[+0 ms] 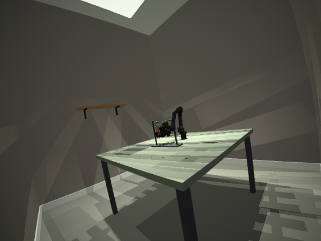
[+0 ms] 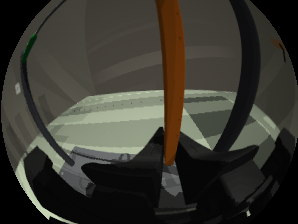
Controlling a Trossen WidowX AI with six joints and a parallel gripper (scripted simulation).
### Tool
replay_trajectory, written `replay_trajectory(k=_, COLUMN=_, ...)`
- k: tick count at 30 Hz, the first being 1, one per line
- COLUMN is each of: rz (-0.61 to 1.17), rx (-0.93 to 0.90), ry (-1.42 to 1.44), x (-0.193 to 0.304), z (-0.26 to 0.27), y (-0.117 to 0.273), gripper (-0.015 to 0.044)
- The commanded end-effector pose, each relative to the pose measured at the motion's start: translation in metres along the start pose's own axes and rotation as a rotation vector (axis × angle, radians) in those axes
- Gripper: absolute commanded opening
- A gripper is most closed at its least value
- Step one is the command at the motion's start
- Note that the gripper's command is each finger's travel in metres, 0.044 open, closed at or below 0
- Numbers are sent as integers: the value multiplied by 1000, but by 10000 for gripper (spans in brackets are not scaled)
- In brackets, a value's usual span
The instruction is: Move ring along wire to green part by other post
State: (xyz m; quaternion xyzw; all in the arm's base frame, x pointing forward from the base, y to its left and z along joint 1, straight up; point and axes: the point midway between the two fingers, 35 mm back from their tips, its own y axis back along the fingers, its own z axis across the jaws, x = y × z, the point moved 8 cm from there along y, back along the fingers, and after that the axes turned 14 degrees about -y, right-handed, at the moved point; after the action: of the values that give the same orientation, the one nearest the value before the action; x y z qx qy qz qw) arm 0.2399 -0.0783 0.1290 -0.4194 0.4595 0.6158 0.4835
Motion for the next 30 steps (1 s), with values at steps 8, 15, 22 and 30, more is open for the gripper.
replay_trajectory(k=8, rz=0, rx=0, ry=1, x=-3, z=0, y=0, gripper=-150)
replay_trajectory(k=15, rz=-1, rx=1, ry=2, x=-14, z=2, y=2, gripper=-150)
replay_trajectory(k=22, rz=-1, rx=1, ry=3, x=-18, z=3, y=3, gripper=-150)
replay_trajectory(k=30, rz=-1, rx=1, ry=3, x=-18, z=3, y=3, gripper=-150)
